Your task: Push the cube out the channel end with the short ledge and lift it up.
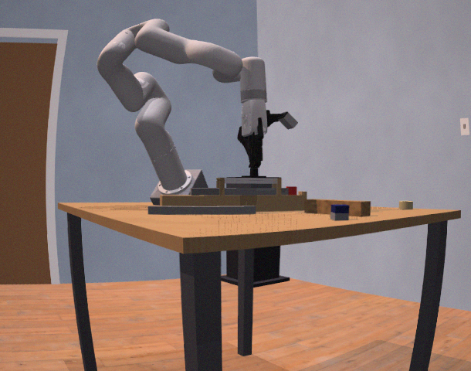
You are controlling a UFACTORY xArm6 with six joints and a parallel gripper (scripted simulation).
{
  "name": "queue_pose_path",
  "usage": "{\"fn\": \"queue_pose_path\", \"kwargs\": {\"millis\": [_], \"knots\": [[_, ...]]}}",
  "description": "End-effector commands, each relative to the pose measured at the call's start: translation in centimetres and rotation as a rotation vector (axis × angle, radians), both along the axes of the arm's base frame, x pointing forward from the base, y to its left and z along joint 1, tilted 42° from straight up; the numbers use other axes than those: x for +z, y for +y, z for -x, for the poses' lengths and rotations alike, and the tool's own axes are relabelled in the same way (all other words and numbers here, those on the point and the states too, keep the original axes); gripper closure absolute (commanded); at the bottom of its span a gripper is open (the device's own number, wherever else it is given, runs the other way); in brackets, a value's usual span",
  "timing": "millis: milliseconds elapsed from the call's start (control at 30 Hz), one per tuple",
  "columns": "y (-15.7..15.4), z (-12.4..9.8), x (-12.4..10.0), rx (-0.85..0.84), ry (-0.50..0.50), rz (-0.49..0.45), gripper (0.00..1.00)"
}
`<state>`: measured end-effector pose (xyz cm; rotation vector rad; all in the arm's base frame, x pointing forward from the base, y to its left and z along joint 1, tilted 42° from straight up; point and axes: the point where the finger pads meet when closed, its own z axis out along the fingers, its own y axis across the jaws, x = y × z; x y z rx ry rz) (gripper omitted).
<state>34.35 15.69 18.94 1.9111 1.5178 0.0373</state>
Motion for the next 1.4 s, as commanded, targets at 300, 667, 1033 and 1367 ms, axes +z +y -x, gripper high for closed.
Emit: {"fn": "queue_pose_path", "kwargs": {"millis": [300,667,1033,1367], "knots": [[8.5,-3.5,-6.7,-0.027,-0.002,0.028,0.57],[8.5,-3.5,-6.7,-0.027,-0.002,0.028,0.57],[8.5,-3.5,-6.7,-0.027,-0.002,0.028,0.57],[8.4,-3.5,-6.8,-0.027,-0.002,0.028,0.57]]}}
